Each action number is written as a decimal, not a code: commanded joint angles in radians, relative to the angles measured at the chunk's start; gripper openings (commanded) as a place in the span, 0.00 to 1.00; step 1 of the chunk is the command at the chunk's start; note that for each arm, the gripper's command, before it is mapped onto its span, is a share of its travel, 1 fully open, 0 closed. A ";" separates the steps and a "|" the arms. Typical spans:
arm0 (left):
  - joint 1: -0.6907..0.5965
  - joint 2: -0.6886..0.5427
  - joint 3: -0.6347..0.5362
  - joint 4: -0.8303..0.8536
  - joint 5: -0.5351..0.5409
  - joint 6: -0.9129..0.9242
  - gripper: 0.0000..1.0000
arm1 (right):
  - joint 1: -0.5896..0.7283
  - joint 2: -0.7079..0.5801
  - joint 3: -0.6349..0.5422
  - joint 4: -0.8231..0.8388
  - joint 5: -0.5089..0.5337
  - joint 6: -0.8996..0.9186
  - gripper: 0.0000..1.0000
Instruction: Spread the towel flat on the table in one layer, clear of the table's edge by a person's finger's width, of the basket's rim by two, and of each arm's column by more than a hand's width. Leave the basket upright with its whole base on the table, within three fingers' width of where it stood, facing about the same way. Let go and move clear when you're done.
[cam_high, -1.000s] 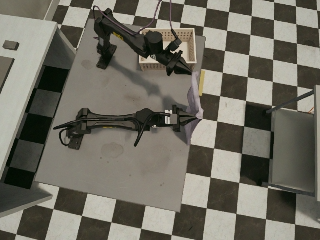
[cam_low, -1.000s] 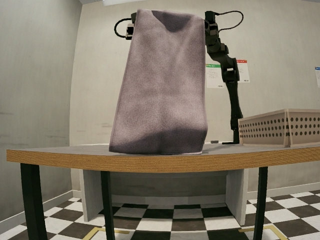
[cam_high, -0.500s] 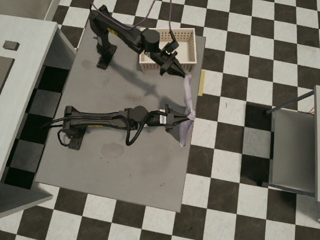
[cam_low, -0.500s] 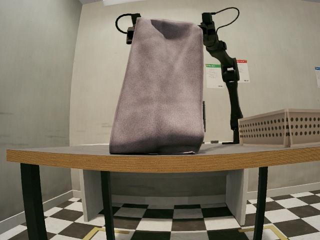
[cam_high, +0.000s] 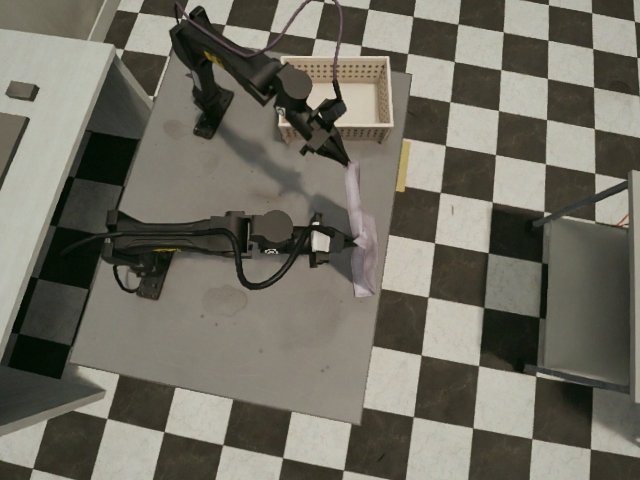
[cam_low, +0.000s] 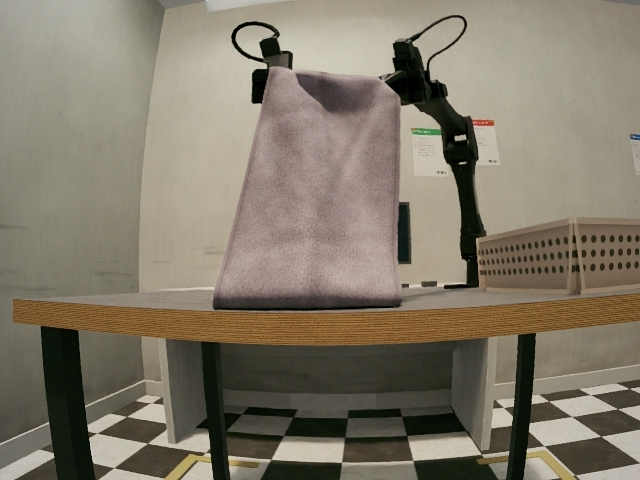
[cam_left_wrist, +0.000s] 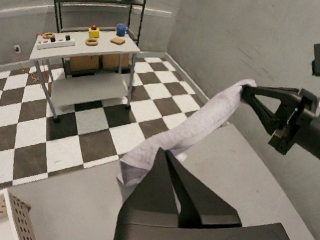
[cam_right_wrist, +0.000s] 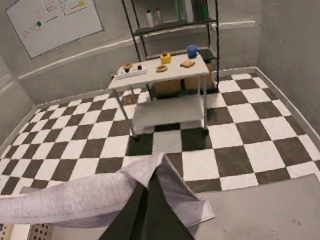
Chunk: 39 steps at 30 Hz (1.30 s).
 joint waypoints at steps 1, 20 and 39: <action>-0.019 -0.042 -0.017 -0.090 -0.011 -0.005 0.00 | -0.013 -0.043 0.035 -0.141 0.011 -0.004 0.00; -0.142 -0.011 -0.027 -0.501 -0.004 -0.005 0.00 | -0.027 -0.098 -0.010 -0.690 0.006 -0.007 0.00; -0.308 -0.182 -0.483 -0.318 -0.002 -0.007 0.00 | -0.049 -0.405 -0.650 -0.488 0.011 -0.008 0.00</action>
